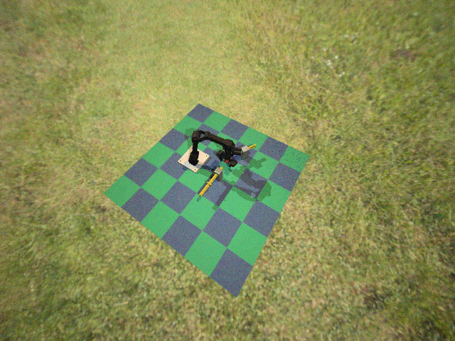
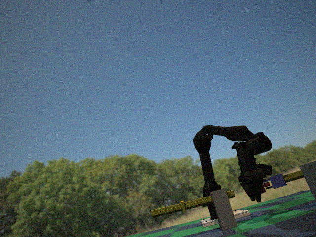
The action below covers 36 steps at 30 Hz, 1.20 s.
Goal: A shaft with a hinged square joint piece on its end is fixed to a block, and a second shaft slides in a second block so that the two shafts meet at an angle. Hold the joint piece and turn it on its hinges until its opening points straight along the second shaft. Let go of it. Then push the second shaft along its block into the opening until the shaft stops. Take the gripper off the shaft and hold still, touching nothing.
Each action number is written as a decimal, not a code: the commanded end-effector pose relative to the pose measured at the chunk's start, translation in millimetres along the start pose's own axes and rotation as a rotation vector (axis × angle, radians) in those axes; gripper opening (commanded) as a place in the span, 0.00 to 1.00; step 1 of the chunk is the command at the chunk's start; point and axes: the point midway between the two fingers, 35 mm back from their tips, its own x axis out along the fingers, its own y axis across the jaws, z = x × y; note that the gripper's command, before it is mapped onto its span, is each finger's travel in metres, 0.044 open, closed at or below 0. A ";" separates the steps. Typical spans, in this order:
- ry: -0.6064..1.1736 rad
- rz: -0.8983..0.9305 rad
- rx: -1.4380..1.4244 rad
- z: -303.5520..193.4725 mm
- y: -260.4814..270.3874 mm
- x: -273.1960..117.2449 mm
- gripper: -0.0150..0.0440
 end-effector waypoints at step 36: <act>-0.332 0.007 0.408 -7.4 -5.8 -72.2 1.00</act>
